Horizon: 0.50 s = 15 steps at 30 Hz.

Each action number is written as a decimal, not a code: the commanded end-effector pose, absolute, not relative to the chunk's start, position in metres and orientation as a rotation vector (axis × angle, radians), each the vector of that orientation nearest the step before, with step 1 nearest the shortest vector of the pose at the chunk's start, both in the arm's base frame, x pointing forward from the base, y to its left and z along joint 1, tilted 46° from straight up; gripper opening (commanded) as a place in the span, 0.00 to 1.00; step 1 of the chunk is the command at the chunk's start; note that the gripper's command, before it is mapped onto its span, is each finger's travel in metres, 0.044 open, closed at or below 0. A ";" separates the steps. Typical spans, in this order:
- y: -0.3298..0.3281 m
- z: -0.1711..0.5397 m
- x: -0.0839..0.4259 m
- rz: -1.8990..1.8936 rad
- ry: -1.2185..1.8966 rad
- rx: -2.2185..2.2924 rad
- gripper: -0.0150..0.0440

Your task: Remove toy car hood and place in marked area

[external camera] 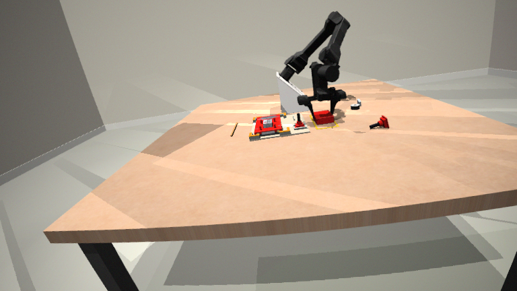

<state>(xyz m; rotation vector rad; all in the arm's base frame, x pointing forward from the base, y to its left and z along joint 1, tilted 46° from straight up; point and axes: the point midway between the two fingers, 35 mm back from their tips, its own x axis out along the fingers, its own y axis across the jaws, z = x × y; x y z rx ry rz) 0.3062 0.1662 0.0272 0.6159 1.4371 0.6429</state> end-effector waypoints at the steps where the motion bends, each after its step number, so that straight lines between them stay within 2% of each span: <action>1: 0.166 0.027 0.306 0.644 1.437 0.615 0.48; 12: 0.166 0.027 0.306 0.644 1.437 0.615 0.97; 13: 0.165 0.029 0.306 0.643 1.437 0.615 1.00; 15: 0.157 0.035 0.307 0.642 1.437 0.613 1.00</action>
